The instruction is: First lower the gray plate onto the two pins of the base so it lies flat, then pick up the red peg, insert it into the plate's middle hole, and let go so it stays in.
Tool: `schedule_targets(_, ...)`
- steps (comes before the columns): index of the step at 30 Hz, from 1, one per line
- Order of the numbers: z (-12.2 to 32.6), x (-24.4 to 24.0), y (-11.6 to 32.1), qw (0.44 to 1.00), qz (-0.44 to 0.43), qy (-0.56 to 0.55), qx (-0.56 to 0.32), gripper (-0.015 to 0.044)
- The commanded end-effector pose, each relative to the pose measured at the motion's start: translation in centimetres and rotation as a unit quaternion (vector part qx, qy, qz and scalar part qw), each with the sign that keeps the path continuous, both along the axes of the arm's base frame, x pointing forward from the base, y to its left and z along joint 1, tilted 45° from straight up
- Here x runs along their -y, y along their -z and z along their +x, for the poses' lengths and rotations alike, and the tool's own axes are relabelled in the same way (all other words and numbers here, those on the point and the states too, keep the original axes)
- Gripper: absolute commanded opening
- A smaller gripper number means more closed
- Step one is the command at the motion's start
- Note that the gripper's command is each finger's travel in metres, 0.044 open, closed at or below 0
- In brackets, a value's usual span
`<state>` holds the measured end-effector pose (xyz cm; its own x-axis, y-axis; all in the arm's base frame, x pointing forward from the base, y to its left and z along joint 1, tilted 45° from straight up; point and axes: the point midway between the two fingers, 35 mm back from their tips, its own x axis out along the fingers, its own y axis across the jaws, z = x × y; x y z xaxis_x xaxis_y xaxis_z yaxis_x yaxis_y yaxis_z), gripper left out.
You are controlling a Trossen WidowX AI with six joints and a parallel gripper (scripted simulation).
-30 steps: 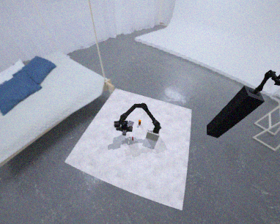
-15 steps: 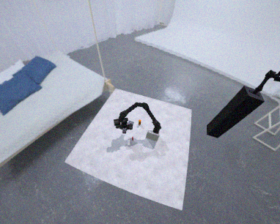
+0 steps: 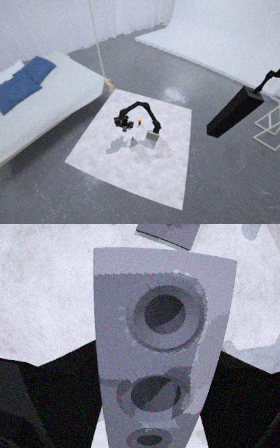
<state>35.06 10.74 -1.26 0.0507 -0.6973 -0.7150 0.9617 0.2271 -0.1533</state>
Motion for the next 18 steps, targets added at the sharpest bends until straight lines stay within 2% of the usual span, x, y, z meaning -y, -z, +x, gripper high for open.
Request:
schedule_targets(1, 0.3, 0.9, -0.5, 1.0, 0.004, 0.008, 0.009, 0.0)
schedule_targets(18, 1.1, 6.3, -1.7, 0.998, 0.011, 0.043, 0.044, 0.0)
